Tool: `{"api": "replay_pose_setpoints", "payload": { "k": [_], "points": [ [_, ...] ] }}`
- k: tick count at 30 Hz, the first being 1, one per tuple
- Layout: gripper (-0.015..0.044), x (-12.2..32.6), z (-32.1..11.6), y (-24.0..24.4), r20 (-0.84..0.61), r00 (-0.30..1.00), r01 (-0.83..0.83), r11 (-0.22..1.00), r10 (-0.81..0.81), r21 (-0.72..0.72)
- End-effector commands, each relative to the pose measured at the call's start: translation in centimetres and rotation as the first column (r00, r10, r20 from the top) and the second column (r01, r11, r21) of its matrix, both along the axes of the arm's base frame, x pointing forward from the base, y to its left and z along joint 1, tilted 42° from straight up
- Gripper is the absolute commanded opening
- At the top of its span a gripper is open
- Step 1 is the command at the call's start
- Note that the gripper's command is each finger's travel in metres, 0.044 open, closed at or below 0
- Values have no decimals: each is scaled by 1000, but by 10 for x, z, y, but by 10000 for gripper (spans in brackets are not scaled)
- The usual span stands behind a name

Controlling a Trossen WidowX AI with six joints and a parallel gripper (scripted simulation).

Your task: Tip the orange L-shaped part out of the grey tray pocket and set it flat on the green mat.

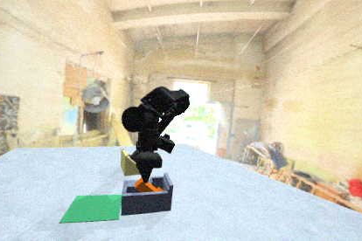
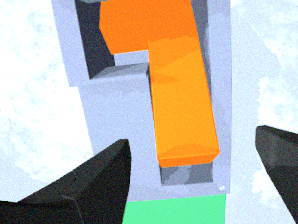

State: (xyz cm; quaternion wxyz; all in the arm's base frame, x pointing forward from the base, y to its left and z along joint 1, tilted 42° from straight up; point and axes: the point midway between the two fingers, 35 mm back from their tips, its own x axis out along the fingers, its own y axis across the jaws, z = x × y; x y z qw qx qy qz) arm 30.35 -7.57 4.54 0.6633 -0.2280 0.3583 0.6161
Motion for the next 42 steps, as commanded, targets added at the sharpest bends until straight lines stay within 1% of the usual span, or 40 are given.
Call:
{"api": "replay_pose_setpoints", "payload": {
  "k": [1,20,25,35,38,42],
  "points": [
    [280,0,-4,4,0,1000,4,1000,-4,4],
    [280,-1,-26,24,0,1000,3,1000,-3,6],
    [149,-1,-24,22,1,1000,0,1000,0,2],
    [82,-1,-24,22,1,1000,0,1000,0,2],
    [3,-1,-24,22,1,1000,0,1000,0,2],
    [0,-1,-24,22,1,1000,0,1000,0,2]
  ]
}}
